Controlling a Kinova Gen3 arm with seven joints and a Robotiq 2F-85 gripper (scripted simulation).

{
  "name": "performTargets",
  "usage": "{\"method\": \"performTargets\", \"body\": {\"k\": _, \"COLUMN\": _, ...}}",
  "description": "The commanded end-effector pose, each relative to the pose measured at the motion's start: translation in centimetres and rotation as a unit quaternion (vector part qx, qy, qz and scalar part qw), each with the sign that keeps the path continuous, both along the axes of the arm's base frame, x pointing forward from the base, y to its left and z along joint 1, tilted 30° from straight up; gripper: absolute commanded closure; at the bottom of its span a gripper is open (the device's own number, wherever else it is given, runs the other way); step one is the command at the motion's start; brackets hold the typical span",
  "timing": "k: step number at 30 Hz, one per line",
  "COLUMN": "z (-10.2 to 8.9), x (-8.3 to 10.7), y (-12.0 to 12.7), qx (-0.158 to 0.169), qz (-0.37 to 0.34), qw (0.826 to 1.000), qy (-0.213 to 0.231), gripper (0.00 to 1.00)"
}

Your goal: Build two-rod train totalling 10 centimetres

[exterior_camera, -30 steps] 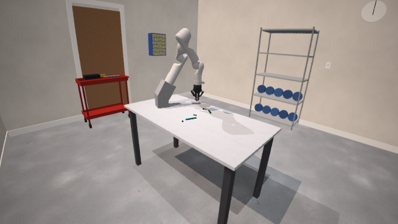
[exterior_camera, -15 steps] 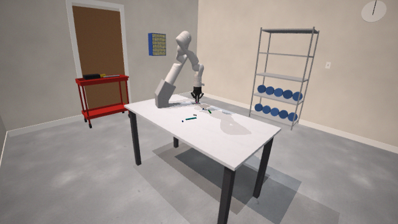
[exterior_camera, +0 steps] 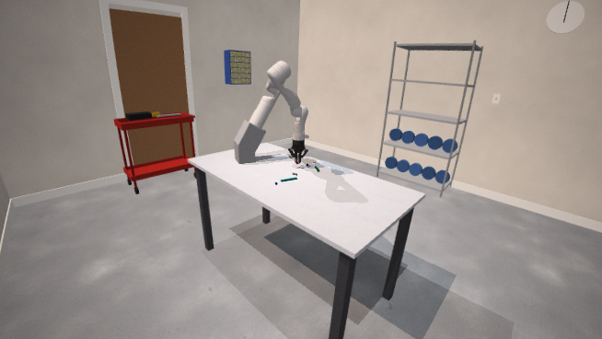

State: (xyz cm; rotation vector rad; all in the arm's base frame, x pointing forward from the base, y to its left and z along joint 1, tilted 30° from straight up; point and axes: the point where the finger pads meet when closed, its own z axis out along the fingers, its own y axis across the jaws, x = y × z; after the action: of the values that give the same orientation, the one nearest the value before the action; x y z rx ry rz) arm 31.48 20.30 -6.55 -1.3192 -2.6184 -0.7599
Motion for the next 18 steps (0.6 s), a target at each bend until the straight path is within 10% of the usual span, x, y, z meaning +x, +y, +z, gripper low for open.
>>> {"method": "performTargets", "body": {"k": 1, "z": -0.71, "x": -0.42, "y": 0.77, "qx": 0.003, "qz": 0.004, "qw": 1.0, "qy": 0.006, "gripper": 0.95}}
{"method": "performTargets", "body": {"k": 18, "z": -1.21, "x": -0.36, "y": 1.05, "qx": 0.003, "qz": 0.004, "qw": 1.0, "qy": 0.006, "gripper": 0.95}}
